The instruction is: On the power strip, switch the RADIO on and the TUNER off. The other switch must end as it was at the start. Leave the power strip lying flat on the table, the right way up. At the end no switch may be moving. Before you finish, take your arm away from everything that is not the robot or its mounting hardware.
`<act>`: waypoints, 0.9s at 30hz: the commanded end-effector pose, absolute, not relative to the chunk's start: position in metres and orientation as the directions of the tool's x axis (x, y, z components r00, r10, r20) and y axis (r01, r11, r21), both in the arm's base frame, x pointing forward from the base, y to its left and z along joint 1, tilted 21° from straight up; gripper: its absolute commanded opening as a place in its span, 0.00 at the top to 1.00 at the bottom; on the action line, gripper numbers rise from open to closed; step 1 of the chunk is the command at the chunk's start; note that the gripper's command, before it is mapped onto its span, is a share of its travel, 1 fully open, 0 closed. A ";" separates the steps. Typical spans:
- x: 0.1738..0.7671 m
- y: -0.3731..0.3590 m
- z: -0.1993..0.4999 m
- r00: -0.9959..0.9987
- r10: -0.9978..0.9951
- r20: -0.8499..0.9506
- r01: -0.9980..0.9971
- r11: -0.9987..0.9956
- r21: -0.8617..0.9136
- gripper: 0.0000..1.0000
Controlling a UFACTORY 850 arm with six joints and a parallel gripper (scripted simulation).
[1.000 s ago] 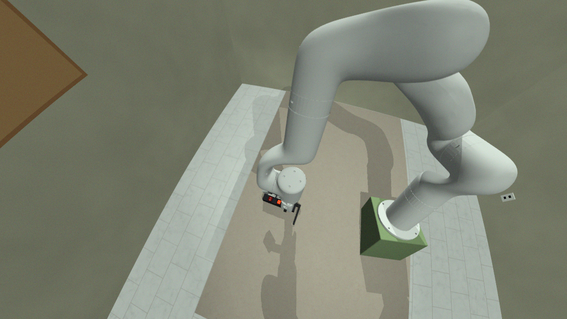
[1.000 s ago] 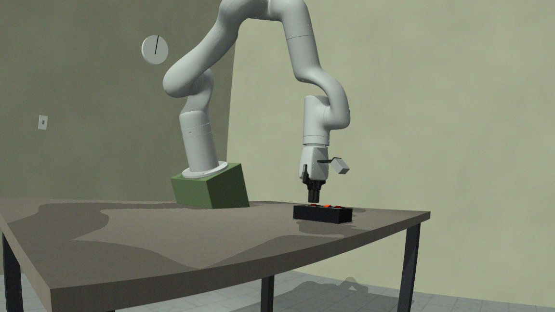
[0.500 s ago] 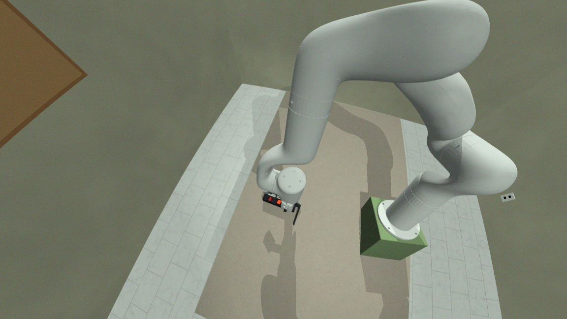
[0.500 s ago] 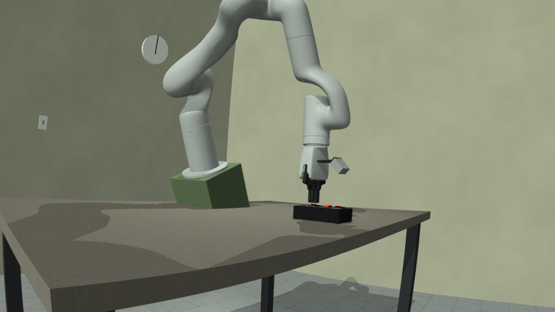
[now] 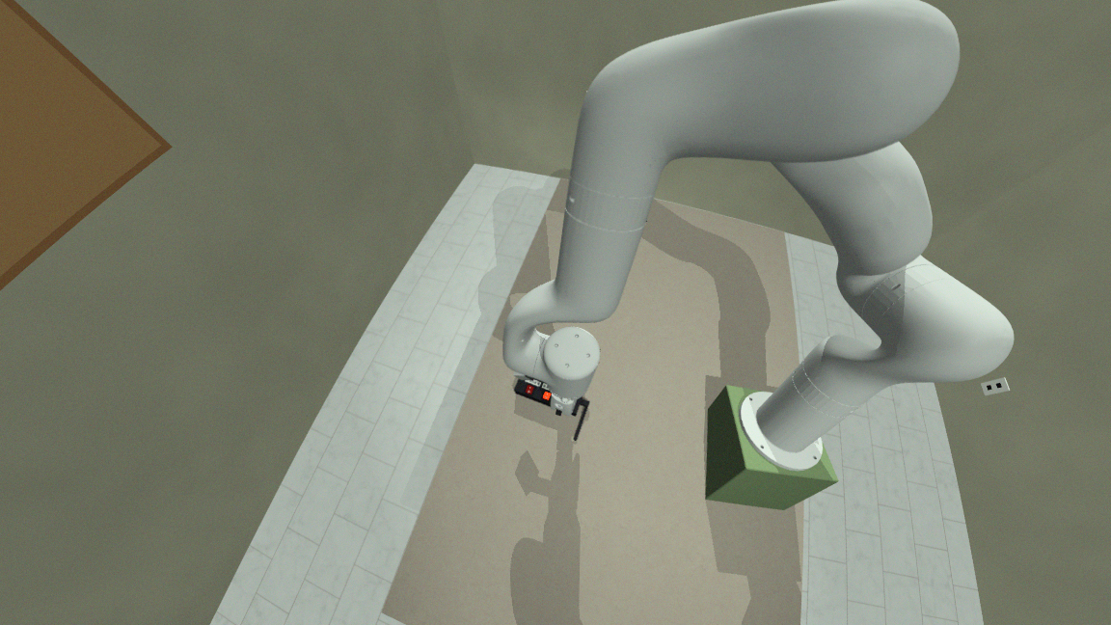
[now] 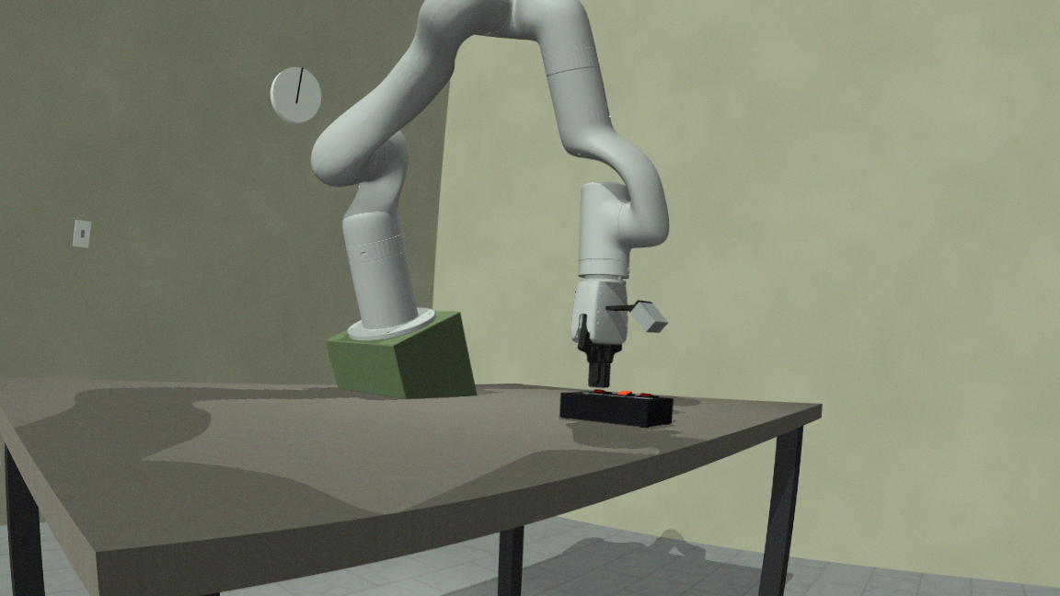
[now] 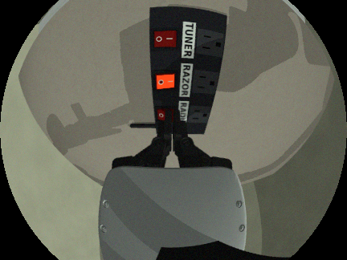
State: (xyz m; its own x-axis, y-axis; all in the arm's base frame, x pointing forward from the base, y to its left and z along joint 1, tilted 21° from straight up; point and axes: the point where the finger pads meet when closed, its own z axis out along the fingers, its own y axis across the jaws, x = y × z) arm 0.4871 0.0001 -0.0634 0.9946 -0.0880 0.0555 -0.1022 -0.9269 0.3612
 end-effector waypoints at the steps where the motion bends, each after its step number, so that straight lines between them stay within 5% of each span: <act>1: 0.488 0.000 -0.063 0.995 -0.088 0.057 -0.102 -0.927 0.361 1.00; 27: 0.488 -0.002 -0.070 0.995 -0.088 0.057 -0.102 -0.927 0.361 1.00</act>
